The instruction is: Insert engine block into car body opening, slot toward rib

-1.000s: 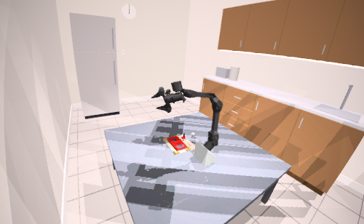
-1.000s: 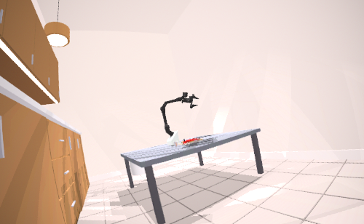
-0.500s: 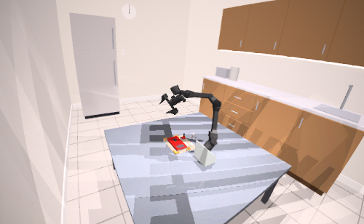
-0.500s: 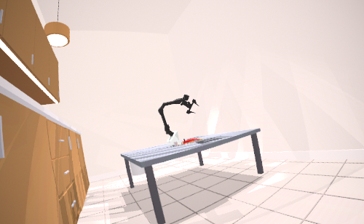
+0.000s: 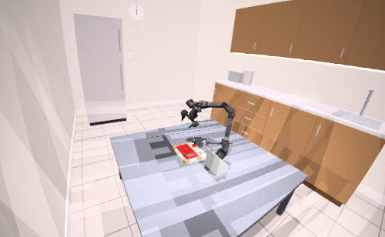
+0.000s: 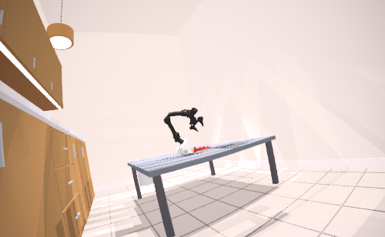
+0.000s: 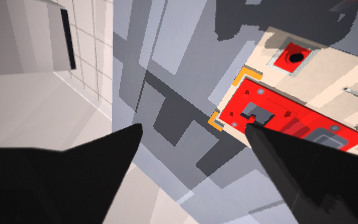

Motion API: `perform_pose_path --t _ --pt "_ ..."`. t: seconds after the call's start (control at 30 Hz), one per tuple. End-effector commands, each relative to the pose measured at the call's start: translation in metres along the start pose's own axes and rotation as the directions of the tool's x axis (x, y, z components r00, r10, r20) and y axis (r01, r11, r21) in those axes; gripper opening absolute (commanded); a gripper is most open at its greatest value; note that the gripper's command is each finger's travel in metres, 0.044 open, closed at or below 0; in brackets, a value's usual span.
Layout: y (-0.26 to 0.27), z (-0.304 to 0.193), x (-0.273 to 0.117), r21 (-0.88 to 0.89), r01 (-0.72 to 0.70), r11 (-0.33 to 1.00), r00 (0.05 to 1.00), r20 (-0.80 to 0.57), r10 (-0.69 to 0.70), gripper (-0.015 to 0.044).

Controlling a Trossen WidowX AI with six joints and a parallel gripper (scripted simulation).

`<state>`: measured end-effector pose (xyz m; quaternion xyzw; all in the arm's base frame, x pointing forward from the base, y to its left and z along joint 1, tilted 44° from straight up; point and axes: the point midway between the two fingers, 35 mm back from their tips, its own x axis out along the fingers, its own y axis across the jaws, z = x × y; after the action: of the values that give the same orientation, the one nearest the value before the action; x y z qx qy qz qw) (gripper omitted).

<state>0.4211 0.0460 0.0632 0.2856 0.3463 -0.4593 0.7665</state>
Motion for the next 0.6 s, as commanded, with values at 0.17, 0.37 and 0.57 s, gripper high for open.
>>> perform_pose_path --t 0.17,0.37,0.57 --pt "-0.072 0.074 0.031 0.167 0.211 0.963 0.974 0.052 -0.222 0.0440" --pt "-0.130 0.117 0.043 0.282 0.344 0.895 0.925 0.059 -0.374 0.0440" --pt "-0.179 0.138 0.045 0.361 0.434 0.825 0.875 0.048 -0.481 0.0440"
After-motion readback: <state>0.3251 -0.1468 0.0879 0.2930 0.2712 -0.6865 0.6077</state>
